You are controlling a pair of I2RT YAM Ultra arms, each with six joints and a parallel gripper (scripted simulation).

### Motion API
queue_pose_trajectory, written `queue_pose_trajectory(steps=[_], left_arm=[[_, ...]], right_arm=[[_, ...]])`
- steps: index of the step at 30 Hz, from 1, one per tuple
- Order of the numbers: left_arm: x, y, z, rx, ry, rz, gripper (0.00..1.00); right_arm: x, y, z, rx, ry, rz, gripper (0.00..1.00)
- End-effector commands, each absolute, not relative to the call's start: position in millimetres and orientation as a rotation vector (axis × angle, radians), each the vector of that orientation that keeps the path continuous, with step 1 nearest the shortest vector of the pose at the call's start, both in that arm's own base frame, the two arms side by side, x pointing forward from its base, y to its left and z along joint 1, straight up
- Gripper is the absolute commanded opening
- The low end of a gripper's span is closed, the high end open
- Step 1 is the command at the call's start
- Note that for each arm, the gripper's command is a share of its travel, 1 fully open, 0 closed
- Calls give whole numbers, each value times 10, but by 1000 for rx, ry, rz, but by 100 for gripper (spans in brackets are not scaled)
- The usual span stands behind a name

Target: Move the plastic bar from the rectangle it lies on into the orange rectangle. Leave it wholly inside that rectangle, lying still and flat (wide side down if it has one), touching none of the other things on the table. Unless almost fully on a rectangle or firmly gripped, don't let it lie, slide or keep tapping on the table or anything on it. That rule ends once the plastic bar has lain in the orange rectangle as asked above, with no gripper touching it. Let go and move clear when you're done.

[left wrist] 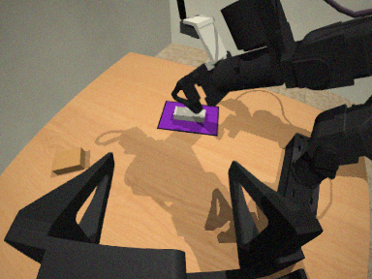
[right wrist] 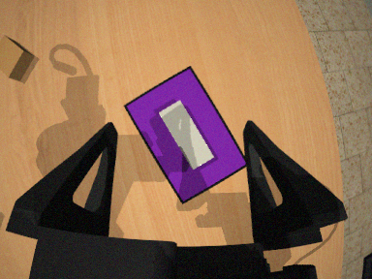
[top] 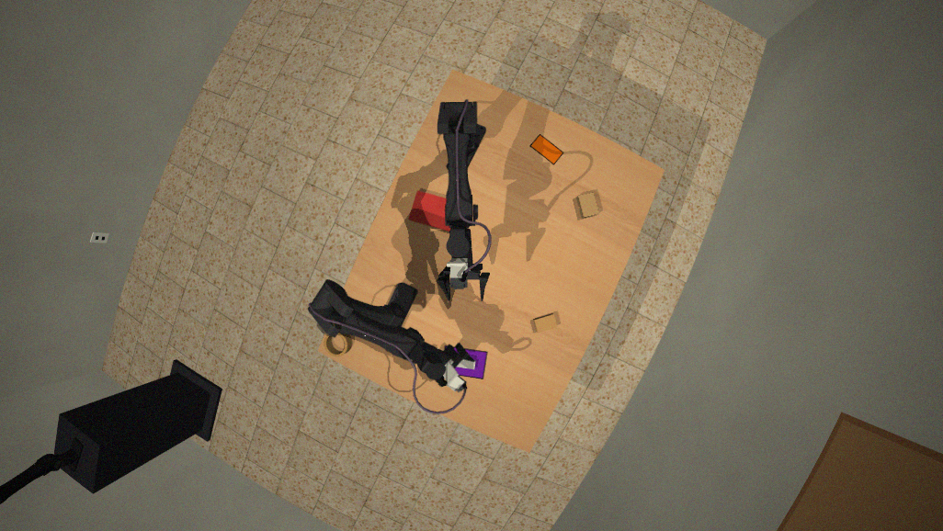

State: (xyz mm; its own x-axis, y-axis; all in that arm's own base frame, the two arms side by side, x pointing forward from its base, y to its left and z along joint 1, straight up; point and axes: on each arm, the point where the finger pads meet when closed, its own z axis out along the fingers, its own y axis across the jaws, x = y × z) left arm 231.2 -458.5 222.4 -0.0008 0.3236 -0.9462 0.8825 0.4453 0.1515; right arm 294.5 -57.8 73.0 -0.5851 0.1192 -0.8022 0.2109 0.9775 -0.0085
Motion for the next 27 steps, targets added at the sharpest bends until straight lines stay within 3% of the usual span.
queue_pose_trajectory(steps=[1, 15, 19, 27], left_arm=[[2328, -4653, 2525, 1060, 1504, -648, 100], [2328, -4653, 2525, 1060, 1504, -648, 100], [2328, -4653, 2525, 1060, 1504, -648, 100], [2328, -4653, 2525, 1060, 1504, -648, 100]], right_arm=[[2950, -591, 703, 222, 2201, -127, 100], [2982, -577, 767, 214, 2183, -125, 100], [2950, -521, 676, 103, 2235, -116, 55], [2843, -652, 426, -275, 2341, -94, 53]])
